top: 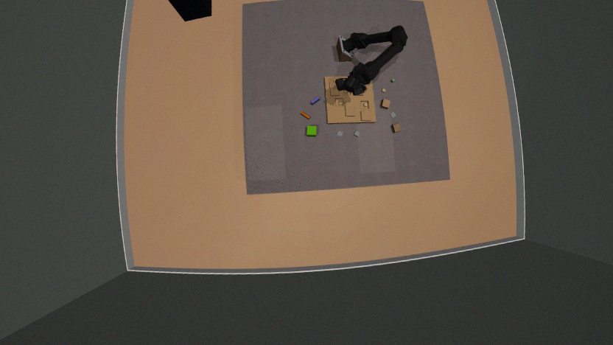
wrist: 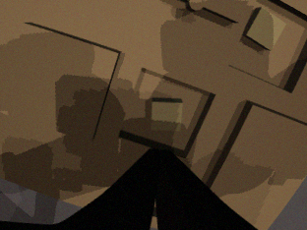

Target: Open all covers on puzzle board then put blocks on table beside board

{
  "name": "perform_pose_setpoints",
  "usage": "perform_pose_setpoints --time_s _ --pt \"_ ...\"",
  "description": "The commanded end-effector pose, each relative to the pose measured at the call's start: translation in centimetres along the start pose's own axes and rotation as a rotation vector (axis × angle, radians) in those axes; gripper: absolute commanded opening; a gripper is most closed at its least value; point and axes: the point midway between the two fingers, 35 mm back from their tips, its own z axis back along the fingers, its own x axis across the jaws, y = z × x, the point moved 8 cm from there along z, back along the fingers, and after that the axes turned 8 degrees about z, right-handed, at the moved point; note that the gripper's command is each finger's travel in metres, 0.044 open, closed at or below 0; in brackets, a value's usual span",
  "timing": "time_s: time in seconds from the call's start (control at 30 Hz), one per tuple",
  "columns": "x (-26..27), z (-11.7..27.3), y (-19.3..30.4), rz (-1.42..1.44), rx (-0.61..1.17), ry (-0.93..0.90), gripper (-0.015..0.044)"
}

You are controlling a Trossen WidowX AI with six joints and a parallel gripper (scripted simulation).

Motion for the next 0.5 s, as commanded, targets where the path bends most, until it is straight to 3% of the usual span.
perform_pose_setpoints --time_s 0.0,0.23,0.47 --pt "-0.8 -0.3 0.9 0.075 0.005 -0.009 0.0000" --pt "-0.8 -0.8 0.9 0.075 0.005 -0.009 0.0000" --pt "-0.7 -3.7 0.8 0.076 0.004 -0.009 0.0000"
